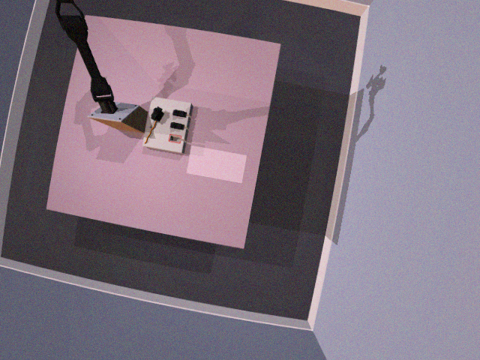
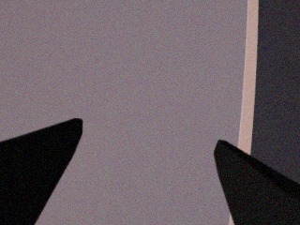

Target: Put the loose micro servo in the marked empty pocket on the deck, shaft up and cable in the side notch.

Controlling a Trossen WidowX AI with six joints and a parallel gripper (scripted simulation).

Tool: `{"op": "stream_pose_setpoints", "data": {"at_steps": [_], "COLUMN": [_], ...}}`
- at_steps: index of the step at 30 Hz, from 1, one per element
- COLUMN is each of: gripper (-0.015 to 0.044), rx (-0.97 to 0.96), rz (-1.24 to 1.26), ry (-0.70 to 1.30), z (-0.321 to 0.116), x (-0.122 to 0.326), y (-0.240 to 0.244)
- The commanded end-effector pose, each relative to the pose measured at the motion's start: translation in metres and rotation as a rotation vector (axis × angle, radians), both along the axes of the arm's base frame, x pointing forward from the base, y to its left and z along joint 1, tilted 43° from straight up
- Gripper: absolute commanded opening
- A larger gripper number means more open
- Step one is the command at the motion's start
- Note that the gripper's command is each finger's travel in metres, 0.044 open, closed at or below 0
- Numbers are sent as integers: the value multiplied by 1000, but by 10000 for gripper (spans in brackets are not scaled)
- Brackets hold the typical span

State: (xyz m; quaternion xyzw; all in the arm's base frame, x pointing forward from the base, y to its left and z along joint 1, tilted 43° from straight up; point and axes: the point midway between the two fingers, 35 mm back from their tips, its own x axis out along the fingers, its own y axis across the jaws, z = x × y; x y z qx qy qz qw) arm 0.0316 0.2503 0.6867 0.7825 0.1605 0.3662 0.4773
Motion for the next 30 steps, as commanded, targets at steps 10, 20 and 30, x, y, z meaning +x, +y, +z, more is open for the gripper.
{"op": "stream_pose_setpoints", "data": {"at_steps": [10, 20, 30], "gripper": [440, 440, 440], "rx": [-63, -179, -266], "rz": [-54, -136, -195], "ry": [-71, -158, -202], "z": [-10, -34, -52], "x": [10, 38, 63], "y": [19, 53, 68]}}
